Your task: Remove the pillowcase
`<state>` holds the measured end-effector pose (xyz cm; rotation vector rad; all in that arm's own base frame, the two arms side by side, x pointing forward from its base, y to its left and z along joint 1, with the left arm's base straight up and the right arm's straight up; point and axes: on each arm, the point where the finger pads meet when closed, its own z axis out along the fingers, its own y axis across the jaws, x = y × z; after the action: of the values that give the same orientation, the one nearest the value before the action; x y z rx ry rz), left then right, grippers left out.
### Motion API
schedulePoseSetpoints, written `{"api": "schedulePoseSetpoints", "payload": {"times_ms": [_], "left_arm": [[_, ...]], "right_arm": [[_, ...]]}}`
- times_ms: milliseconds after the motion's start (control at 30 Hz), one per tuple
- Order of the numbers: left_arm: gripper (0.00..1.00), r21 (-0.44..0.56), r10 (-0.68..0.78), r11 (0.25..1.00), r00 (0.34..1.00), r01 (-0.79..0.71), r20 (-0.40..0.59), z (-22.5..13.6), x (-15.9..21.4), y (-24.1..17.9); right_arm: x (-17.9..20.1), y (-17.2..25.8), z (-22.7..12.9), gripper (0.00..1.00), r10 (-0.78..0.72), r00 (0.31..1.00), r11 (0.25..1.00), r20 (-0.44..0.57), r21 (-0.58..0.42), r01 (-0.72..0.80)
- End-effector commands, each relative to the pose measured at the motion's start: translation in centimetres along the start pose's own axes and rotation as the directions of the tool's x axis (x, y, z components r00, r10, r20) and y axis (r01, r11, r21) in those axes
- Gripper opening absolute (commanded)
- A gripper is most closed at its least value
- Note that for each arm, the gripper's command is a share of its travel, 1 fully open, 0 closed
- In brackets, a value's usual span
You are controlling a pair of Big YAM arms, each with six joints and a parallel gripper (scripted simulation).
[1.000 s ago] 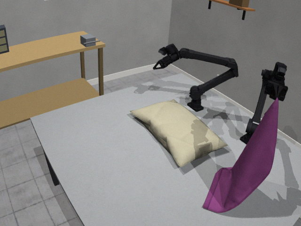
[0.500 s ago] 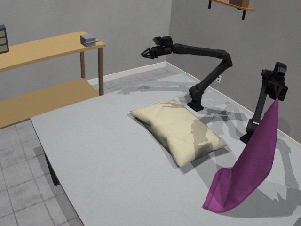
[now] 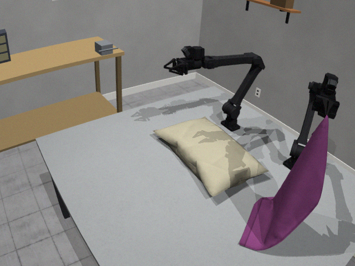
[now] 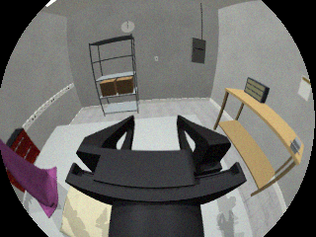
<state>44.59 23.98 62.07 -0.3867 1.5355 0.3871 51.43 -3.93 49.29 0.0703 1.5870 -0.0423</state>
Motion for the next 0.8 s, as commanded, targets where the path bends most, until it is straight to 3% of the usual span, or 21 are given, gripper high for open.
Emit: {"api": "schedulePoseSetpoints", "payload": {"times_ms": [0, 200, 233, 267, 333, 367, 467, 500, 533, 567, 633, 767], "left_arm": [[0.02, 0.003, -0.006, 1.000, 0.999, 0.005, 0.052, -1.1, -2.3, -0.1], [0.02, 0.003, -0.006, 1.000, 0.999, 0.005, 0.052, -1.1, -2.3, -0.1], [0.02, 0.003, -0.006, 1.000, 0.999, 0.005, 0.052, -1.1, -2.3, -0.1], [0.02, 0.003, -0.006, 1.000, 0.999, 0.005, 0.052, -1.1, -2.3, -0.1], [0.02, 0.003, -0.006, 1.000, 0.999, 0.005, 0.052, -1.1, -2.3, -0.1], [0.02, 0.003, -0.006, 1.000, 0.999, 0.005, 0.052, -1.1, -2.3, -0.1], [0.02, 0.003, -0.006, 1.000, 0.999, 0.005, 0.052, -1.1, -2.3, -0.1], [0.02, 0.003, -0.006, 1.000, 0.999, 0.005, 0.052, -1.1, -2.3, -0.1], [0.02, 0.003, -0.006, 1.000, 0.999, 0.005, 0.052, -1.1, -2.3, -0.1], [0.02, 0.003, -0.006, 1.000, 0.999, 0.005, 0.052, -1.1, -2.3, -0.1], [0.02, 0.003, -0.006, 1.000, 0.999, 0.005, 0.052, -1.1, -2.3, -0.1], [0.02, 0.003, -0.006, 1.000, 0.999, 0.005, 0.052, -1.1, -2.3, -0.1]], "right_arm": [[-7.0, 2.1, 0.0, 0.60, -0.031, 0.989, 0.999, 0.144, -0.032, 0.036], [-6.1, 4.5, 0.5, 0.60, -0.029, 0.990, 0.996, 0.139, -0.074, 0.040], [-8.1, 3.5, -1.2, 0.60, -0.026, 0.984, 0.998, 0.178, -0.057, 0.036], [-2.8, 5.0, 1.1, 0.60, -0.011, 0.998, 0.996, 0.054, -0.091, 0.016], [-2.8, 5.0, 1.1, 0.60, -0.009, 0.999, 0.996, 0.052, -0.090, 0.014], [0.5, 4.1, 1.2, 0.60, -0.010, 1.000, 0.997, -0.001, -0.073, 0.010], [-0.7, 3.9, 1.2, 0.60, -0.008, 1.000, 0.998, 0.022, -0.069, 0.009], [-2.8, 4.0, 0.4, 0.60, -0.011, 0.998, 0.997, 0.070, -0.072, 0.016], [-1.6, 3.4, -0.2, 0.60, -0.005, 0.999, 0.998, 0.050, -0.062, 0.009], [-3.2, 3.4, -0.3, 0.60, -0.004, 0.997, 0.998, 0.076, -0.063, 0.009], [-1.5, 3.2, -0.4, 0.60, -0.005, 0.999, 0.998, 0.046, -0.060, 0.008], [-2.6, 3.2, -0.5, 0.60, -0.004, 0.998, 0.998, 0.058, -0.060, 0.008]]}}
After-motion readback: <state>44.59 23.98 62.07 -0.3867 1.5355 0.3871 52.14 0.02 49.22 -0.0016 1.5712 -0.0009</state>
